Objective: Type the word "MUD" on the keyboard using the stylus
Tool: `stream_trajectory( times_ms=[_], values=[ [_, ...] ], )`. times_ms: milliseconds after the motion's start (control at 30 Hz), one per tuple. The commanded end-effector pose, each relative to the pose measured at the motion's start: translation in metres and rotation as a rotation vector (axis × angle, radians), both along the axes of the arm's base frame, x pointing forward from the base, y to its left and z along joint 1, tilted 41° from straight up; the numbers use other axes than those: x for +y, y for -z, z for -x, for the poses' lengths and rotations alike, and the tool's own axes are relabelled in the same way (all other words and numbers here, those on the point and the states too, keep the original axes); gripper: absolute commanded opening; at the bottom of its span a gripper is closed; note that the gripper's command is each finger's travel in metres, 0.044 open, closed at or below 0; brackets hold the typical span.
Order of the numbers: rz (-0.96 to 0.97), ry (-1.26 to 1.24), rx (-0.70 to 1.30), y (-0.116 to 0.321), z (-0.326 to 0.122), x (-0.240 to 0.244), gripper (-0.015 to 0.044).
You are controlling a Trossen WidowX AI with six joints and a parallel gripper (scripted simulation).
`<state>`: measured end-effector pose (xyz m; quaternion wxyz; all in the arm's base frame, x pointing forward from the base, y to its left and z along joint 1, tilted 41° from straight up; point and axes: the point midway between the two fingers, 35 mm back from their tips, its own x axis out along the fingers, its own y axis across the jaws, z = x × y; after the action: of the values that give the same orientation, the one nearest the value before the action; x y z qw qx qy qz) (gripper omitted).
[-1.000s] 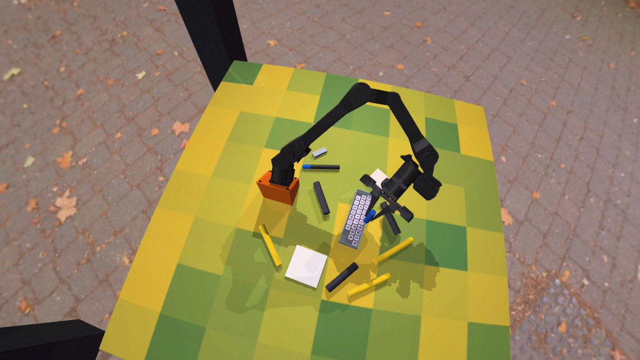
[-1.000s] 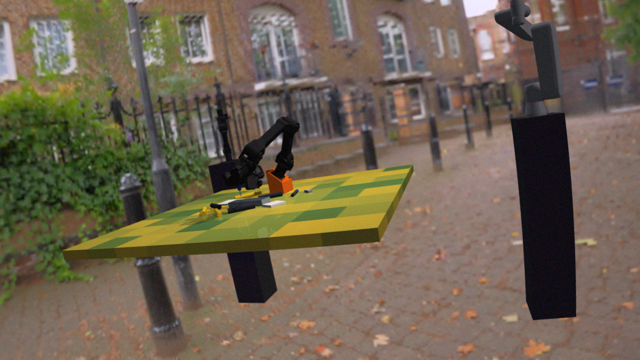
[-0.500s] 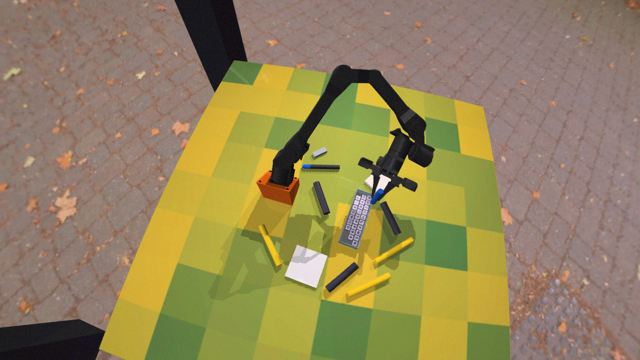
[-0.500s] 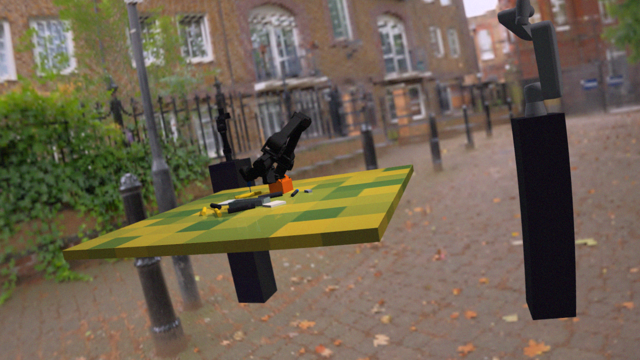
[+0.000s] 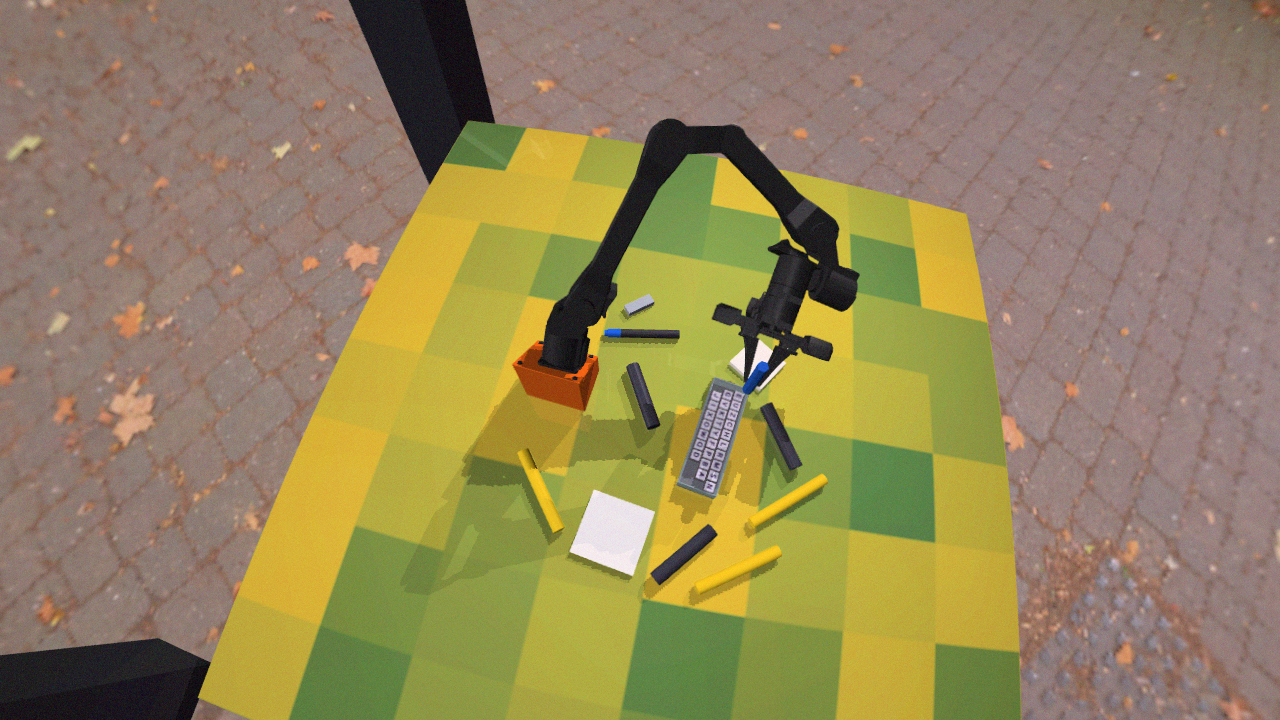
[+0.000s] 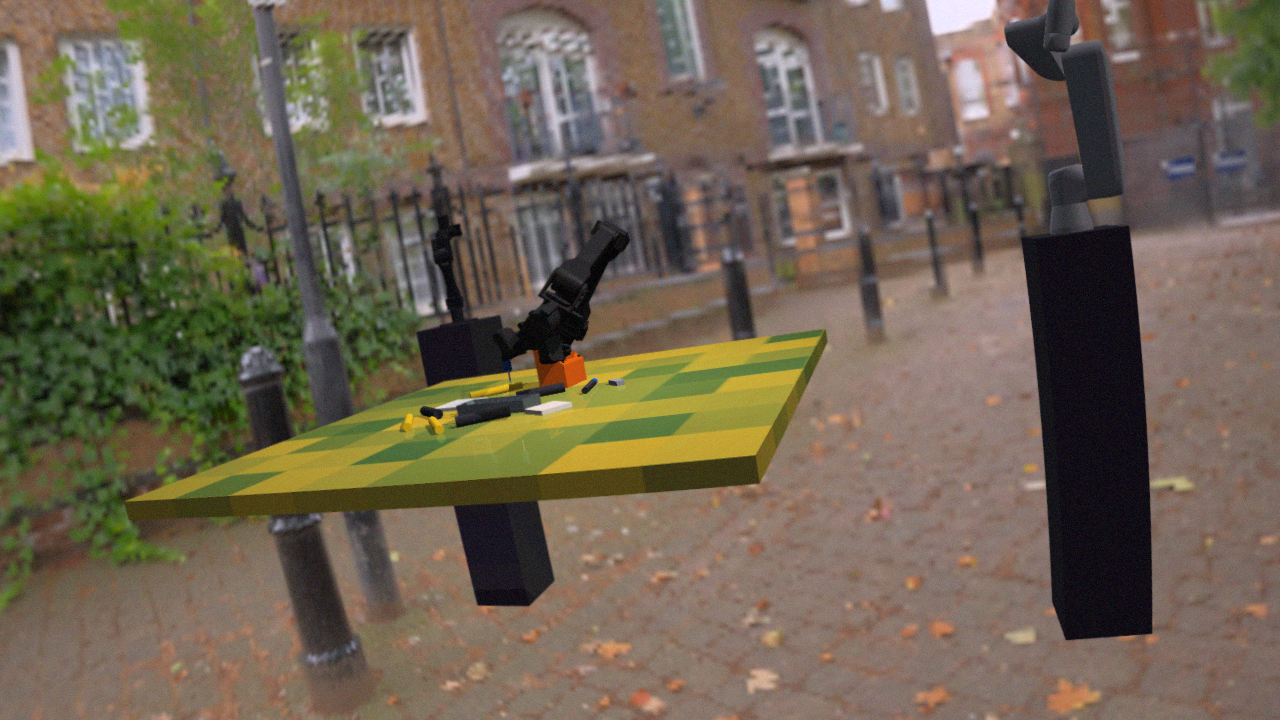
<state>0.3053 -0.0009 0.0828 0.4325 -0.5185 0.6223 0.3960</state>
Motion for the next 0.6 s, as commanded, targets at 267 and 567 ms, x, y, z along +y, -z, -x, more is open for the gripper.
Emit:
stream_trajectory(
  times_ms=[267, 567],
  values=[
    [0.003, -0.007, -0.004, 0.010, 0.000, 0.010, 0.0000],
    [0.002, -0.007, -0.004, 0.025, -0.001, 0.023, 0.0000]
  ],
)
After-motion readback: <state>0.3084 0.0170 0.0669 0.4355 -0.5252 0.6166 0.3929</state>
